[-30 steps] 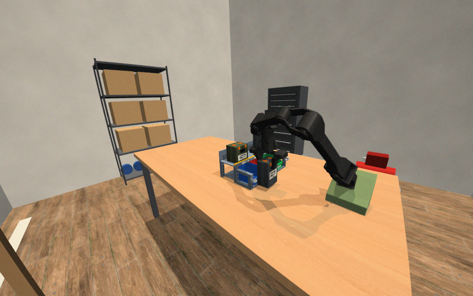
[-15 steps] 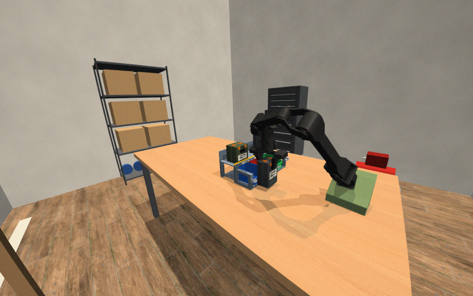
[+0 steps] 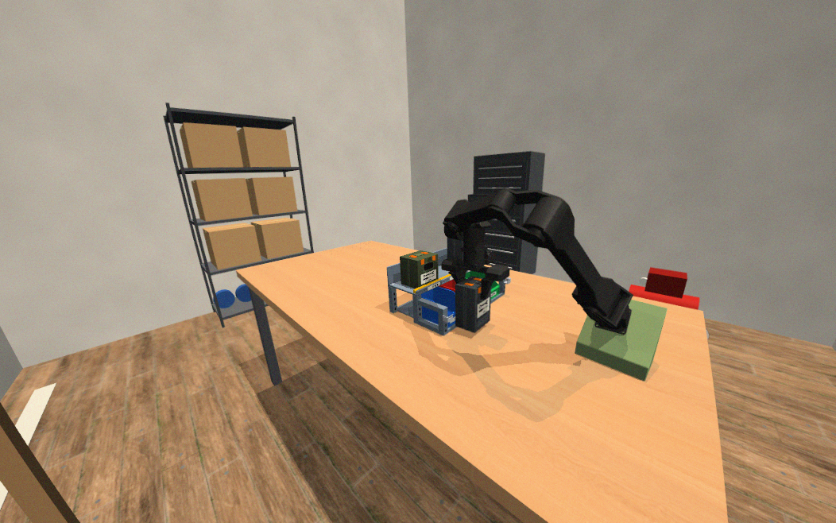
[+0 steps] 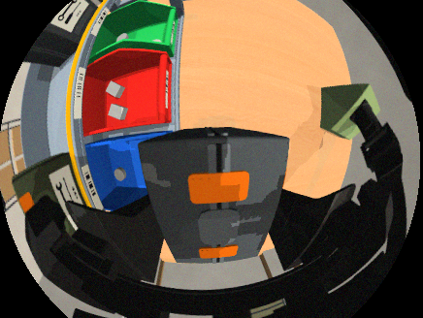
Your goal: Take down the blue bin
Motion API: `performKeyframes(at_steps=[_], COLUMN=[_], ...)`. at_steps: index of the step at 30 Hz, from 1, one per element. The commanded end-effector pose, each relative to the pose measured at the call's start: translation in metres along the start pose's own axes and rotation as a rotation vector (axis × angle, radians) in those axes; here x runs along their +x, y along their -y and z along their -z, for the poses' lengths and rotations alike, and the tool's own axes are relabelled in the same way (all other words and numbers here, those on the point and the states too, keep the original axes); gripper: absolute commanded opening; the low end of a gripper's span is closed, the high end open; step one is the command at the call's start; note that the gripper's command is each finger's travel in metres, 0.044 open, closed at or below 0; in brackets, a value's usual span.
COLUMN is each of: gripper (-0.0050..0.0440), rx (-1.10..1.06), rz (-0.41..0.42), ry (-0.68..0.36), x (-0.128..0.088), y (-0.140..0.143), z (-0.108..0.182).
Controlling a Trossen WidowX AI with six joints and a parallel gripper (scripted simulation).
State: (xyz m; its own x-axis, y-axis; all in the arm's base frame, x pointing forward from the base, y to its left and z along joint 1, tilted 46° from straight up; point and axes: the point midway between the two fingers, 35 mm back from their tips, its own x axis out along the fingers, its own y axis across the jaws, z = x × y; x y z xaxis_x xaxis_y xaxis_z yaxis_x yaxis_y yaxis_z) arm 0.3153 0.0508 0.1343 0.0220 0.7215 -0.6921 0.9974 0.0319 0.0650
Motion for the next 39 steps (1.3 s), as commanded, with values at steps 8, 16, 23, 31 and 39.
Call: performKeyframes(at_steps=[8, 16, 23, 31, 39], gripper=[0.0000, 0.0000, 0.0000, 0.0000, 0.0000], rx=[0.005, 0.004, 0.005, 0.005, 0.005], rz=[-0.038, -0.026, -0.038, -0.038, -0.038], ry=[0.011, 0.009, 0.013, 0.013, 0.014], x=[-0.006, 0.000, -0.001, -0.001, 0.002], y=[0.003, 0.006, 0.009, 0.009, 0.015], z=[-0.034, -0.047, -0.070, -0.070, -0.106])
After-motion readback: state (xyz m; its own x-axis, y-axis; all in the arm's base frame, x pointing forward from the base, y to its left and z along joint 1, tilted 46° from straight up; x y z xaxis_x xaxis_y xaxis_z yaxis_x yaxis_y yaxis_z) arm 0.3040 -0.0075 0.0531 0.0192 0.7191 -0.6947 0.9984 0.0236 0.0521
